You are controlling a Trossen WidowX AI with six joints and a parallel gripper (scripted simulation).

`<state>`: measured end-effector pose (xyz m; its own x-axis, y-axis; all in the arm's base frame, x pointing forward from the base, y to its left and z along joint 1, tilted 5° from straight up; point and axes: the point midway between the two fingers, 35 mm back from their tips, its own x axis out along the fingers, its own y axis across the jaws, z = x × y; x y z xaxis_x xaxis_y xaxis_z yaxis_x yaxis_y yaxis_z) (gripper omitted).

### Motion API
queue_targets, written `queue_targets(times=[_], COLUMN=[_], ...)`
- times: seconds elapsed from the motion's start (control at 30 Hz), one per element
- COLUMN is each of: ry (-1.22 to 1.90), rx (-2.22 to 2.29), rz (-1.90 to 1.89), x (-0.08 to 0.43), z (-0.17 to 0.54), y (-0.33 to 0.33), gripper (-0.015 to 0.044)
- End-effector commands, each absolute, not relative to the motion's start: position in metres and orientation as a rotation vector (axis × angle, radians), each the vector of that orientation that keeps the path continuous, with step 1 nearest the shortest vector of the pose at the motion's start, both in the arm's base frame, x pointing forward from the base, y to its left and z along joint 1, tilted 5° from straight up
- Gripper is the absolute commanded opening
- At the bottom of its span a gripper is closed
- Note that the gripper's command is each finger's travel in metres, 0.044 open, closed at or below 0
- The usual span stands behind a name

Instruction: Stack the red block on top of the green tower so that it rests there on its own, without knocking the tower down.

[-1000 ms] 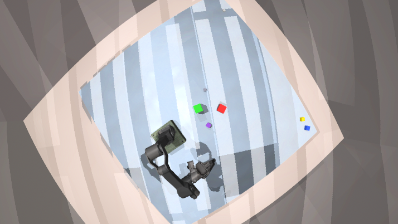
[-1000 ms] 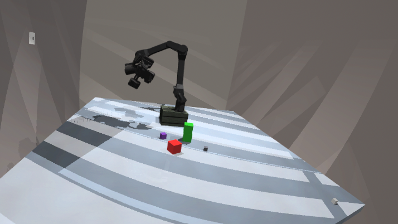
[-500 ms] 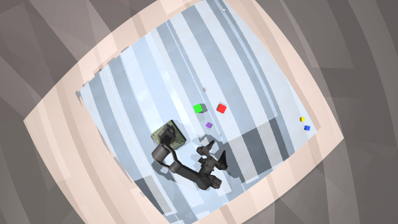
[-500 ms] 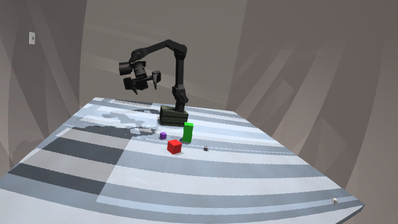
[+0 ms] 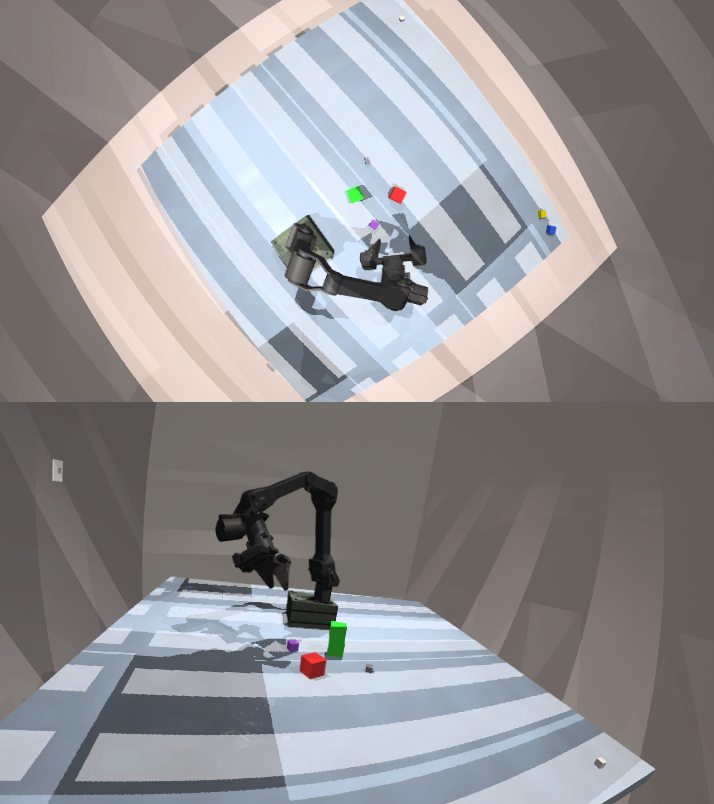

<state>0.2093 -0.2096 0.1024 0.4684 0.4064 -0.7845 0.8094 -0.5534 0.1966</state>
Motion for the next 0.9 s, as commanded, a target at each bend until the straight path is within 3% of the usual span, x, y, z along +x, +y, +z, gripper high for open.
queue_targets(times=[0.0, 0.43, 0.87], ry=[1.122, 1.455, 1.579], rx=[1.923, 0.975, 0.046], rz=[-0.853, -0.4, 0.134], x=[0.221, 0.268, 0.316], z=[0.094, 0.071, 0.054], y=[-0.203, -0.168, -0.129], gripper=[0.044, 0.044, 0.044])
